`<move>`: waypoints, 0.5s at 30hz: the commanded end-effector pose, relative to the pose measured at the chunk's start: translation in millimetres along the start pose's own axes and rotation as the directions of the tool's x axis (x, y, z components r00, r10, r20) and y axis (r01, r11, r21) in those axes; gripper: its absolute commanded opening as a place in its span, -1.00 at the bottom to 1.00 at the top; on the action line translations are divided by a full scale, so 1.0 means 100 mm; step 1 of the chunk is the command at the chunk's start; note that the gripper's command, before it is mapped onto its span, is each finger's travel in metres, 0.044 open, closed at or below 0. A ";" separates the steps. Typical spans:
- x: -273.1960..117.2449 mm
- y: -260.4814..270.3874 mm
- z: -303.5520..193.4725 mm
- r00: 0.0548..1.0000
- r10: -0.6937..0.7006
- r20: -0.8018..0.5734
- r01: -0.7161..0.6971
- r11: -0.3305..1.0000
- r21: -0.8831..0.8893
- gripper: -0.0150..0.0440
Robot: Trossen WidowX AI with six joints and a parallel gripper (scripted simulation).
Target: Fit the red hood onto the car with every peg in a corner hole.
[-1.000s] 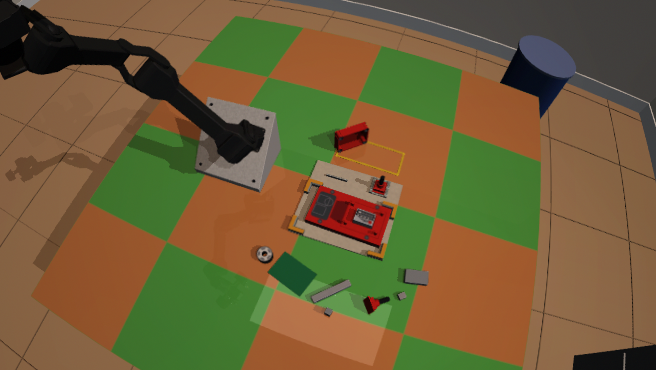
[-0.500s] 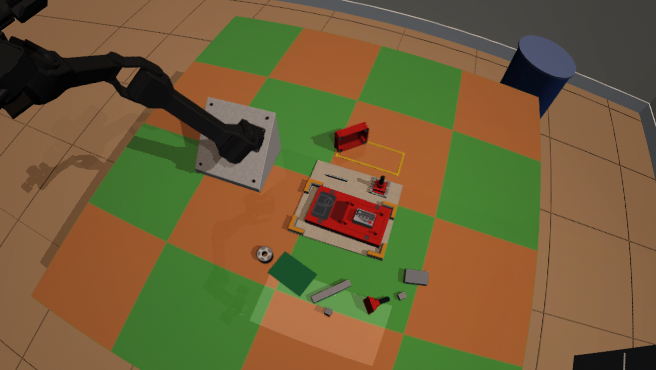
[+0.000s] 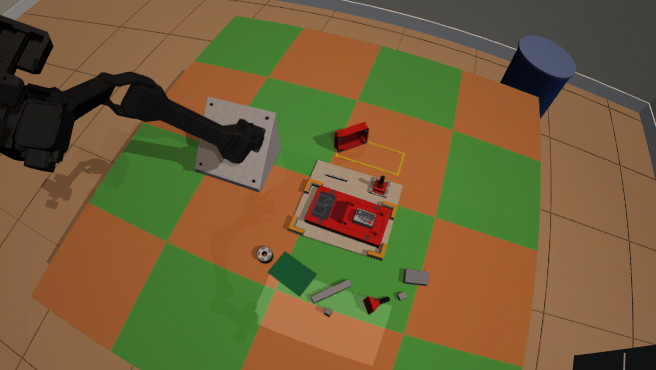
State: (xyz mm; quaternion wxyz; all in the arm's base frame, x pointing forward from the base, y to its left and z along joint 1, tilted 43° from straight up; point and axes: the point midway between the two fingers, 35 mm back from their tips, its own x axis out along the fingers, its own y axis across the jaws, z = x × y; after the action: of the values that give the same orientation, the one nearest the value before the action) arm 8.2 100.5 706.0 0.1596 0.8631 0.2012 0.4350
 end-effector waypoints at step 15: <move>0.41 0.63 1.67 0.968 0.048 0.248 -0.148 0.903 0.402 -0.49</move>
State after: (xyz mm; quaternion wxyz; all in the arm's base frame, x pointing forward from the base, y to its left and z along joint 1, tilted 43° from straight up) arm 155.7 50.9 677.1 0.0021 0.9272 0.2175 0.3048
